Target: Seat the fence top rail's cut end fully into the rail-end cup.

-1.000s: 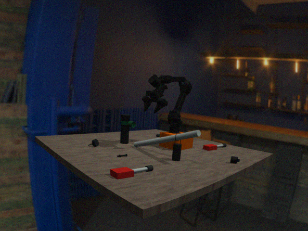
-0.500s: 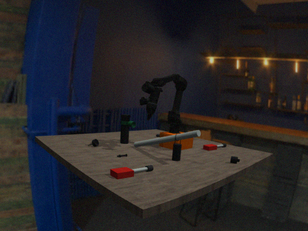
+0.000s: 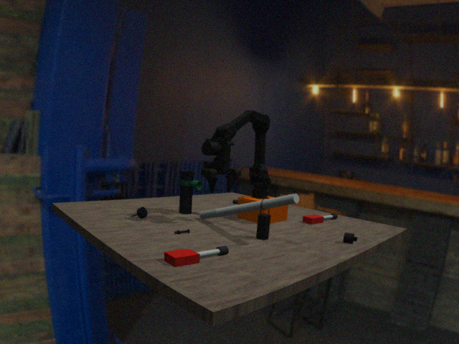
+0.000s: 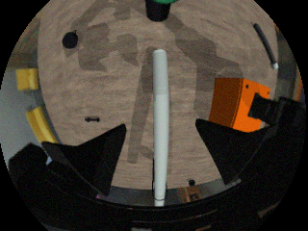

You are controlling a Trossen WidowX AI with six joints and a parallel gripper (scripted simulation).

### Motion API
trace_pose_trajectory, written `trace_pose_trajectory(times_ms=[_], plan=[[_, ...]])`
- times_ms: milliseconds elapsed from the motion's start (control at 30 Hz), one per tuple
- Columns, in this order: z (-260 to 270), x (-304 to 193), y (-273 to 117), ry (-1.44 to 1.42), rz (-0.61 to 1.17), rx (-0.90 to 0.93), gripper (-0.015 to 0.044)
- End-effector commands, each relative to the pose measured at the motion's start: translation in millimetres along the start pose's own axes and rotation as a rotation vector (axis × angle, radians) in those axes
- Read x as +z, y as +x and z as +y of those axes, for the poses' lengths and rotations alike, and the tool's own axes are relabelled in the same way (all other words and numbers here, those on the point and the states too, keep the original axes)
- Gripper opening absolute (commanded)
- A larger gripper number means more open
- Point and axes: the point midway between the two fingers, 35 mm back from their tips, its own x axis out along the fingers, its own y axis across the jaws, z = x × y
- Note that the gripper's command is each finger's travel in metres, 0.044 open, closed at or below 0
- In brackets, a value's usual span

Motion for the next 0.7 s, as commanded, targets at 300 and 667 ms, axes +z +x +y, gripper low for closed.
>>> trace_pose_trajectory(times_ms=[300, 667], plan=[[-0.1, -1.0, 38.3, 0.052, 0.004, -0.017, 0.0440], [-0.4, -1.1, 54.2, 0.052, 0.004, -0.017, 0.0440]])
